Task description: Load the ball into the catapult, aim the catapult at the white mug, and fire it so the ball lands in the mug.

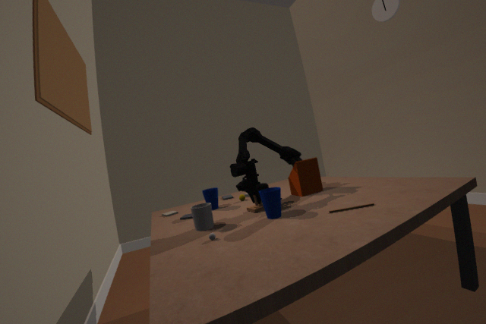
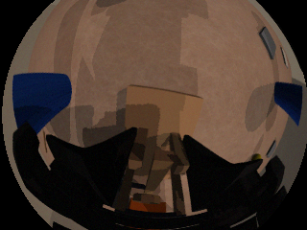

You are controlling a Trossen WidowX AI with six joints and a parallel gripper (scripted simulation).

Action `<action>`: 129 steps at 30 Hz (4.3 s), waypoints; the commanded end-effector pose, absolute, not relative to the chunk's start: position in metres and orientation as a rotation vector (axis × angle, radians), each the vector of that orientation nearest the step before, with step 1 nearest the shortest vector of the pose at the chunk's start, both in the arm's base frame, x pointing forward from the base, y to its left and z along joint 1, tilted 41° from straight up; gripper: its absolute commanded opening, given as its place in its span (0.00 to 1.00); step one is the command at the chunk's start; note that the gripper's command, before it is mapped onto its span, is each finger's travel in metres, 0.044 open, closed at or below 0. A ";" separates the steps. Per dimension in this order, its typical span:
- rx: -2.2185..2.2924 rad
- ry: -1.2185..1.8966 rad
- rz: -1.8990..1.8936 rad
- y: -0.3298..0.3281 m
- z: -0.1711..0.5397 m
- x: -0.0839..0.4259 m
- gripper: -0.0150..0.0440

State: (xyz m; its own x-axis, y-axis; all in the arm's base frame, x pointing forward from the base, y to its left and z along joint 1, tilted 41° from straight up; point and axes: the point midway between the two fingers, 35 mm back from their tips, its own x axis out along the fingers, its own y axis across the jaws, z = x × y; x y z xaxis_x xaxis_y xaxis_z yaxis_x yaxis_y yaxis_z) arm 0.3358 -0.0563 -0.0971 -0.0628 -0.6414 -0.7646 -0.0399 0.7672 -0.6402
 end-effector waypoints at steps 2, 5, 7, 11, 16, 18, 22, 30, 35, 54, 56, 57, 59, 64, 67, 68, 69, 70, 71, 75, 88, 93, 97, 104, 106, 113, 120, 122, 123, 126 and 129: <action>-0.561 1.573 -0.539 -0.056 -0.097 0.336 0.25; -0.561 1.573 -0.539 -0.056 -0.097 0.336 0.34; -0.561 1.573 -0.539 -0.056 -0.097 0.336 0.43; -0.561 1.573 -0.539 -0.056 -0.097 0.336 0.61; -0.561 1.573 -0.539 -0.056 -0.097 0.336 0.83; -0.560 1.572 -0.537 -0.049 -0.089 0.338 0.92; -0.558 1.573 -0.533 -0.006 -0.040 0.344 1.00; -0.569 1.559 -0.525 0.004 -0.030 0.346 1.00; -0.571 1.574 -0.532 0.001 -0.032 0.340 1.00; -0.572 1.574 -0.534 -0.034 -0.073 0.337 1.00; -0.572 1.574 -0.534 -0.036 -0.075 0.337 1.00; -0.572 1.574 -0.534 -0.037 -0.076 0.337 1.00; -0.572 1.574 -0.534 -0.039 -0.079 0.337 1.00; -0.573 1.573 -0.534 -0.045 -0.085 0.336 1.00; -0.573 1.573 -0.534 -0.048 -0.089 0.336 1.00; -0.573 1.573 -0.534 -0.049 -0.090 0.336 1.00; -0.573 1.574 -0.535 -0.050 -0.091 0.335 1.00; -0.573 1.574 -0.535 -0.051 -0.092 0.335 1.00; -0.573 1.574 -0.535 -0.052 -0.093 0.335 1.00; -0.574 1.574 -0.535 -0.057 -0.098 0.334 1.00; -0.565 1.569 -0.534 -0.056 -0.098 0.335 0.64; -0.565 1.569 -0.534 -0.056 -0.098 0.335 0.49; -0.565 1.569 -0.534 -0.056 -0.098 0.335 0.44; -0.565 1.569 -0.533 -0.023 -0.060 0.338 0.25; -0.567 1.571 -0.535 -0.025 -0.061 0.339 0.25; -0.568 1.571 -0.534 -0.031 -0.069 0.339 0.25; -0.569 1.571 -0.535 -0.039 -0.077 0.339 0.25; -0.569 1.571 -0.535 -0.041 -0.080 0.338 0.25; -0.569 1.571 -0.535 -0.042 -0.081 0.338 0.25; -0.569 1.572 -0.535 -0.045 -0.085 0.338 0.25; -0.570 1.572 -0.536 -0.049 -0.088 0.338 0.25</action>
